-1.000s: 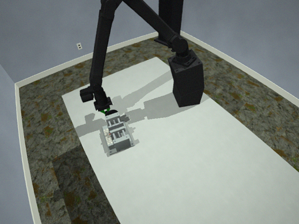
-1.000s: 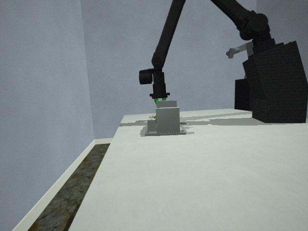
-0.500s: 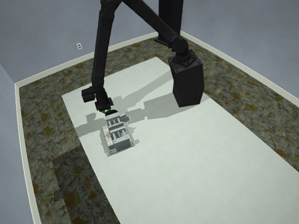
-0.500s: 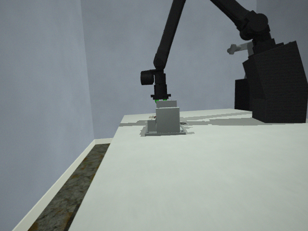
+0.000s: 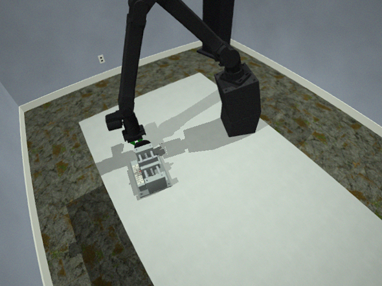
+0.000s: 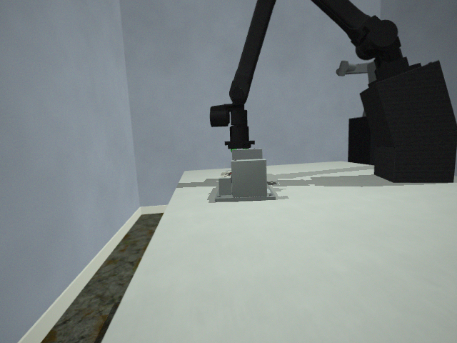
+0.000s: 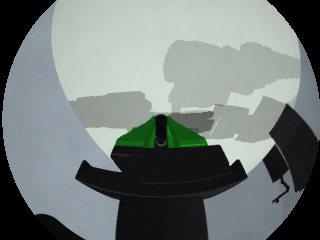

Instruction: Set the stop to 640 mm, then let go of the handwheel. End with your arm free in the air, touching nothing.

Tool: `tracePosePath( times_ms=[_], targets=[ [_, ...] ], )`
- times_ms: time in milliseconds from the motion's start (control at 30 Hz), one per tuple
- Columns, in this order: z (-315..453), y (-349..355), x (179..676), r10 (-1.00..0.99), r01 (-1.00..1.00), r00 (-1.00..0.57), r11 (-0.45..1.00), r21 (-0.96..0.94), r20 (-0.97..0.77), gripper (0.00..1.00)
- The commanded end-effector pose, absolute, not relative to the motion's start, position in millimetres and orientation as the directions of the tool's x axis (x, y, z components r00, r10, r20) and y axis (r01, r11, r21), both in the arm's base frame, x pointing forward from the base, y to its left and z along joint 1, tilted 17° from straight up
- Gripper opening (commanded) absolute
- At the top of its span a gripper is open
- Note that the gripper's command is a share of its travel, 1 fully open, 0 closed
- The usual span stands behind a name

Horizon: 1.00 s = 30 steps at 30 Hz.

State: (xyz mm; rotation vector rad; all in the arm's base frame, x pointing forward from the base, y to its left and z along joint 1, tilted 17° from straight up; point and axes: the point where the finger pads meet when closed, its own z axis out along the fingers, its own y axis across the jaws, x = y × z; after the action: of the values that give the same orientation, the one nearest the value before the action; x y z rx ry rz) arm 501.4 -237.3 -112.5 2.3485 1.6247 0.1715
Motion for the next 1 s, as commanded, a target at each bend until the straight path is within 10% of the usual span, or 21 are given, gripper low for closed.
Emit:
tracePosePath(
  times_ms=[0,967],
  targets=[
    [-132.5,-242.4,491.8,0.927,0.898,0.369,-0.339,0.281,-0.062,0.06],
    [-144.2,-238.9,481.1,0.927,0.898,0.369,-0.338,0.280,-0.062,0.06]
  ],
)
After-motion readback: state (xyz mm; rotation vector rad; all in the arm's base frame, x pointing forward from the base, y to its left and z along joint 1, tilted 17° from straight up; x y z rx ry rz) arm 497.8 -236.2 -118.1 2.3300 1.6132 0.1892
